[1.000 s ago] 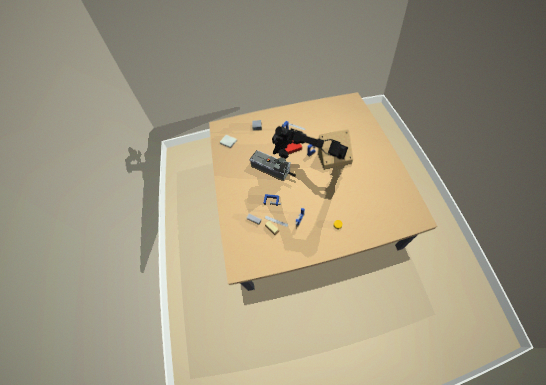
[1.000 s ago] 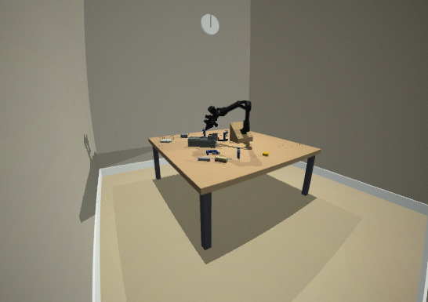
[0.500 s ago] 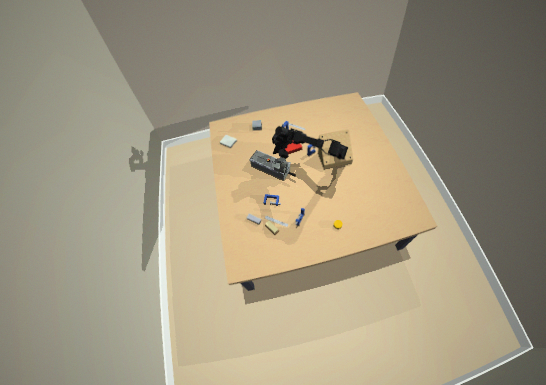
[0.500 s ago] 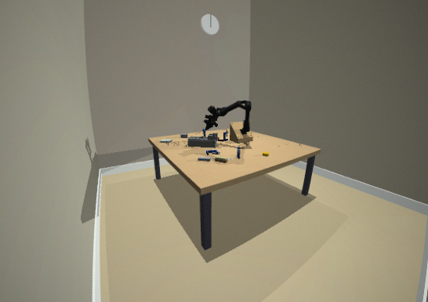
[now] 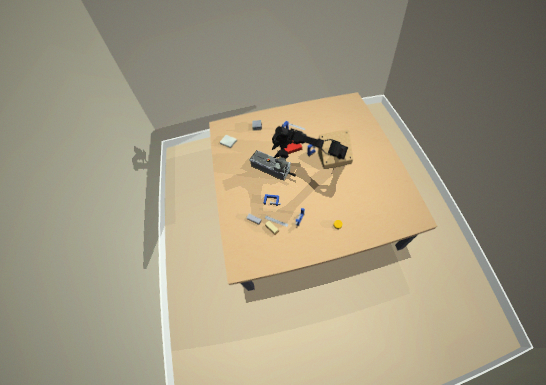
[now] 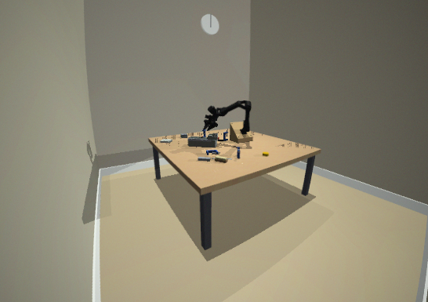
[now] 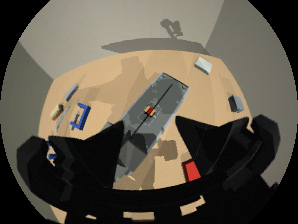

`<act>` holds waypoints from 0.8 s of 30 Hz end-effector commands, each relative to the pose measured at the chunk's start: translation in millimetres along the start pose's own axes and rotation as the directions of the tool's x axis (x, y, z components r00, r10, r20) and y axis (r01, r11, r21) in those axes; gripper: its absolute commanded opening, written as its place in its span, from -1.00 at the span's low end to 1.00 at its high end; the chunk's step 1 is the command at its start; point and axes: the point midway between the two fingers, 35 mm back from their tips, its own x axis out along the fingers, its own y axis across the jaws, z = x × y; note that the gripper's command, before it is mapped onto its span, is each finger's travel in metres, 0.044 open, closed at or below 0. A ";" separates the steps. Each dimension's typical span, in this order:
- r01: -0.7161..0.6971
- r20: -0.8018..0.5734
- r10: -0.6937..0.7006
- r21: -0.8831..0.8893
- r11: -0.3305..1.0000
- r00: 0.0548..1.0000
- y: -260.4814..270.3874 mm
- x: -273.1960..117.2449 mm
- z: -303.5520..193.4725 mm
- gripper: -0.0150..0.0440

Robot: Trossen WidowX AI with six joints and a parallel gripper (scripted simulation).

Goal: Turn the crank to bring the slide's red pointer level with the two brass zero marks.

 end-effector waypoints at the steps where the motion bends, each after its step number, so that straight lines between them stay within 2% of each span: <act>1: 0.001 0.000 -0.001 0.000 1.000 1.000 -0.2 0.0 0.0 0.93; 3: 0.001 0.000 -0.001 0.000 1.000 1.000 -0.2 0.0 0.0 1.00; 20: 0.001 0.000 -0.001 0.000 1.000 1.000 -0.2 0.0 0.0 -0.49; 24: 0.001 0.000 -0.001 0.000 1.000 1.000 -0.2 0.0 0.0 -0.49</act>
